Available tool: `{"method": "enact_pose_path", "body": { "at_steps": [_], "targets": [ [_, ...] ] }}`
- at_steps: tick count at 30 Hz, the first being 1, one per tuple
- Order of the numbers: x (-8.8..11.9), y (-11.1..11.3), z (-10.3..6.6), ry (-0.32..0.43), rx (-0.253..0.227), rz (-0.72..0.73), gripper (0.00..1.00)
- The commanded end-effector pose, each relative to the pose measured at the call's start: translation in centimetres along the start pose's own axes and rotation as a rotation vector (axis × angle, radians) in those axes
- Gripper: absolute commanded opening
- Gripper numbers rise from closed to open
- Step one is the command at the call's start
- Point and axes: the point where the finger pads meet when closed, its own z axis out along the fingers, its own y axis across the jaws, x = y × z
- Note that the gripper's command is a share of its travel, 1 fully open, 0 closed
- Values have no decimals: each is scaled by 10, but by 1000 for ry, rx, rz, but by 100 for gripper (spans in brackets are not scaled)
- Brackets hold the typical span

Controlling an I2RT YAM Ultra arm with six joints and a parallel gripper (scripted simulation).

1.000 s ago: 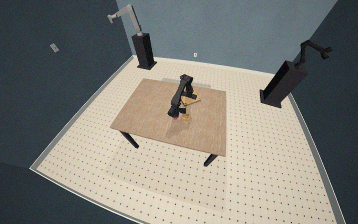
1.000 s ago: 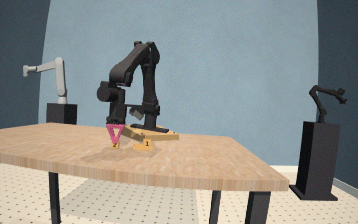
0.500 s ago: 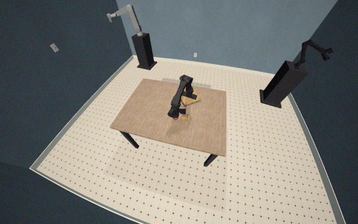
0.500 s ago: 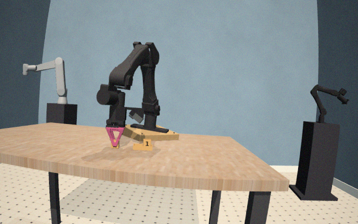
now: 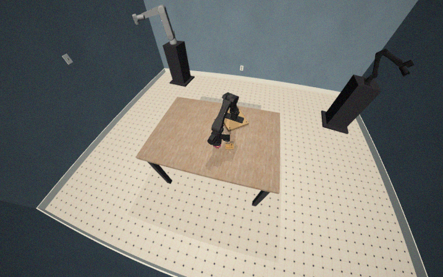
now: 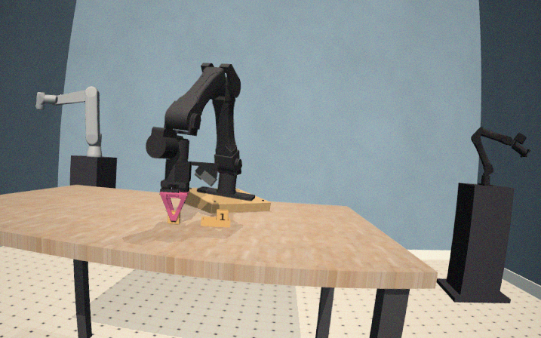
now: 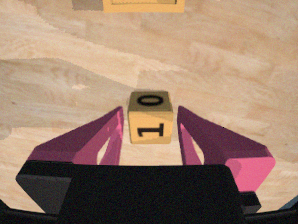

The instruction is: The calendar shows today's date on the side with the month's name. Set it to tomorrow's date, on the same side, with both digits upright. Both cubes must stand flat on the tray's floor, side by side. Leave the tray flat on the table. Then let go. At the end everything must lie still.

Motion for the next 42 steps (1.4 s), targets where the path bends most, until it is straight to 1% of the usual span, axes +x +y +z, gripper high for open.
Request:
{"method": "enact_pose_path", "body": {
  "at_steps": [1, 18, 19, 42],
  "targets": [
    [-3, -2, -2, -4, 1, -3, 45],
    [-3, -2, -2, -4, 1, -3, 45],
    [-3, -2, -2, -4, 1, -3, 26],
    [-3, -2, -2, -4, 1, -3, 26]
  ]
}}
